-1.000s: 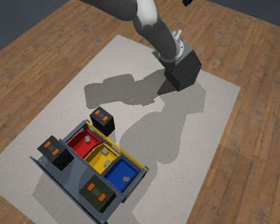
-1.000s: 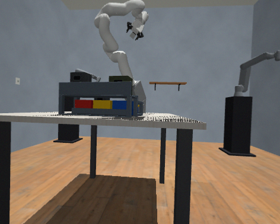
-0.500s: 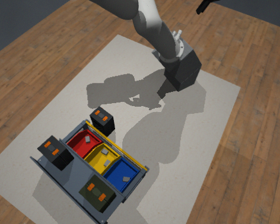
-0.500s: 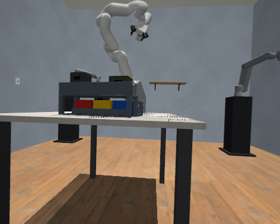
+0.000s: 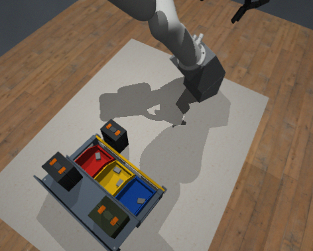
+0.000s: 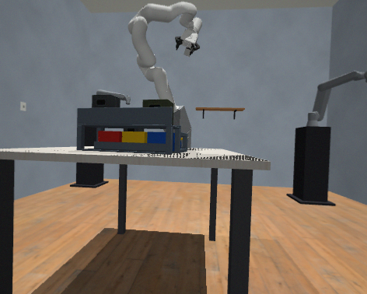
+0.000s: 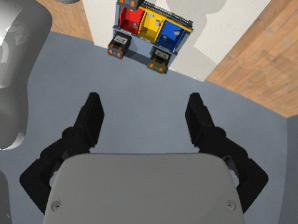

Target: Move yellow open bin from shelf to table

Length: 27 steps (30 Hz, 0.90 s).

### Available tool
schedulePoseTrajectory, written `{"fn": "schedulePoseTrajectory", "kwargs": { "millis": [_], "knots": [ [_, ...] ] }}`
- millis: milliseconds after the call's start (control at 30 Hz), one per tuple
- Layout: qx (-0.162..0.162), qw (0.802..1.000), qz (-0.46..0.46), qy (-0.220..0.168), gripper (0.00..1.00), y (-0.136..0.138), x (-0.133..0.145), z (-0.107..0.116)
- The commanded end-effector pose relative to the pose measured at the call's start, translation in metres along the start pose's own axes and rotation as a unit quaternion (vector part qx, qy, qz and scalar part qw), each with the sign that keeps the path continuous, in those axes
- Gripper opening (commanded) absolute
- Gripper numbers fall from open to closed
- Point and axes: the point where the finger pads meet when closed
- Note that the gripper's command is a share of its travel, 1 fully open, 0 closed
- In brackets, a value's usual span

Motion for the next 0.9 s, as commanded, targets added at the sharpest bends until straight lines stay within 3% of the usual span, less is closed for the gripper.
{"fn": "schedulePoseTrajectory", "kwargs": {
  "millis": [0, 367, 533, 867],
  "knots": [
    [0.013, 0.997, -0.076, -0.001, 1.0, 0.03, -0.005, 0.001],
    [0.013, 0.997, -0.076, -0.001, 1.0, 0.03, -0.005, 0.001],
    [0.036, 0.979, -0.202, -0.003, 1.0, 0.079, -0.014, 0.001],
    [0.036, 0.979, -0.202, -0.003, 1.0, 0.079, -0.014, 0.001]
  ]
}}
Point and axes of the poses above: the point where the finger pads meet when closed, its own z axis back along the fingers, its own y axis across the jaws, x = y × z, and after that the axes turned 10 degrees about -z, right-handed
